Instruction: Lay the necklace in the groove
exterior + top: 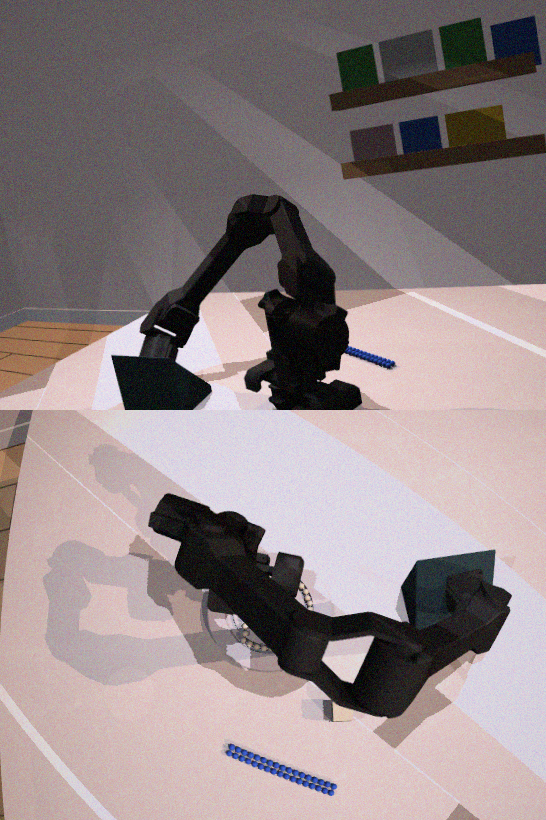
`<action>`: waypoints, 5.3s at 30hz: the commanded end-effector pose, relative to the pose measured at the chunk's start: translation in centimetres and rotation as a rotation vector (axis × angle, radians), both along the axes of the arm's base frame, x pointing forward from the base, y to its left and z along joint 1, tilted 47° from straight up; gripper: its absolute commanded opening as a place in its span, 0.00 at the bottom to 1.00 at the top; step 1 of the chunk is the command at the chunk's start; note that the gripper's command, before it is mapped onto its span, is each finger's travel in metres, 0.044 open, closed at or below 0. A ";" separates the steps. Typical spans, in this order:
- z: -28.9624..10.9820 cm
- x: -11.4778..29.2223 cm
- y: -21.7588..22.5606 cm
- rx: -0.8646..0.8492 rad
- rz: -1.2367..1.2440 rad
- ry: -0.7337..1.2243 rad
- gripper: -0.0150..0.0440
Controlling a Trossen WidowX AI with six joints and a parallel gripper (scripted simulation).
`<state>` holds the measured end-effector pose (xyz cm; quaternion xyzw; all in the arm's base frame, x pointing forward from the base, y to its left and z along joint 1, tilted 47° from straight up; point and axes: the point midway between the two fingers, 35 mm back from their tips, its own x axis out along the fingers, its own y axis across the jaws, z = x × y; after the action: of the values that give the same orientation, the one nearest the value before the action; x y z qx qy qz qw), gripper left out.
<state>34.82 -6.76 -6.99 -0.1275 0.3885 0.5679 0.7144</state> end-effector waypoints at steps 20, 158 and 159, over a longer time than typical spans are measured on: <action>0.3 0.0 -0.3 0.004 -0.006 0.001 0.25; 6.7 1.7 6.2 0.135 -1.726 1.762 0.37; 6.7 1.7 6.2 0.135 -1.726 1.762 0.32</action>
<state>36.54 -0.45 -0.38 0.6331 0.6646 -0.1783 0.3546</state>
